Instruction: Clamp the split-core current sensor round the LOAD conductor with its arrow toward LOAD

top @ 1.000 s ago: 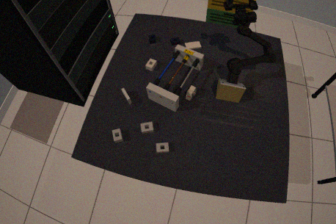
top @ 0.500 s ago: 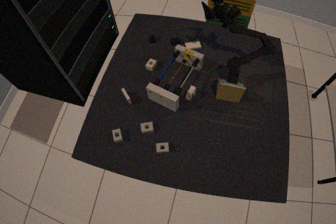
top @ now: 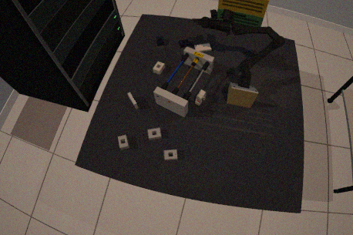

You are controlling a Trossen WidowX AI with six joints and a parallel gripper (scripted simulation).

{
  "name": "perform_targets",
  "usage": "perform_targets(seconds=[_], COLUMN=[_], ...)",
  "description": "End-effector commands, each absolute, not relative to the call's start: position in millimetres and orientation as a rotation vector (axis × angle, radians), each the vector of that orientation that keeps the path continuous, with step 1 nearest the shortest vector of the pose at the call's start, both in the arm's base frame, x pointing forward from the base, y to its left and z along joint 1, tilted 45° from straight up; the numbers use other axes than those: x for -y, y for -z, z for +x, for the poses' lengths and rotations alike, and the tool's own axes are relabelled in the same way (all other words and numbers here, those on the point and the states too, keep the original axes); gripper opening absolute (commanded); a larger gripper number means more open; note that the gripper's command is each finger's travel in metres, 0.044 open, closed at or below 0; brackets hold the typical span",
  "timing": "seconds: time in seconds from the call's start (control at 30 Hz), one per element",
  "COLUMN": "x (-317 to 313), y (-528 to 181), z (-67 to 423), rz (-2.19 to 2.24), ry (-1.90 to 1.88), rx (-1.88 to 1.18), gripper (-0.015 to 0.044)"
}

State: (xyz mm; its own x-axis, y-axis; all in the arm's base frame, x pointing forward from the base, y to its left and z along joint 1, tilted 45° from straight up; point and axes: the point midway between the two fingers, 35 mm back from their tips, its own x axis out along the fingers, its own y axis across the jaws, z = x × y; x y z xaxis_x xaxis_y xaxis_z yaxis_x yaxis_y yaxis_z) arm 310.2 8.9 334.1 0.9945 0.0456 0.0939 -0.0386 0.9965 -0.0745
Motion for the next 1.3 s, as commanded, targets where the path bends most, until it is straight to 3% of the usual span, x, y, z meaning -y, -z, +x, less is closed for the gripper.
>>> perform_targets(seconds=[0.0,0.2,0.4,0.63,0.83,1.27], x=[0.0,-1.7,-18.5,-25.4,-28.5,-28.6], y=[-322.9,-312.3,-224.7,-168.3,-186.6,-187.2], z=[315.7,320.0,325.6,277.4,254.0,253.6], rz=[0.0,0.03,0.151,-0.089,-0.437,-0.445], ry=[0.0,0.013,0.192,0.541,0.708,0.71], rx=[0.05,-0.008,-0.473,-0.853,-0.85,-0.849], gripper=[0.044,0.044,0.044,0.044,0.044,0.044])
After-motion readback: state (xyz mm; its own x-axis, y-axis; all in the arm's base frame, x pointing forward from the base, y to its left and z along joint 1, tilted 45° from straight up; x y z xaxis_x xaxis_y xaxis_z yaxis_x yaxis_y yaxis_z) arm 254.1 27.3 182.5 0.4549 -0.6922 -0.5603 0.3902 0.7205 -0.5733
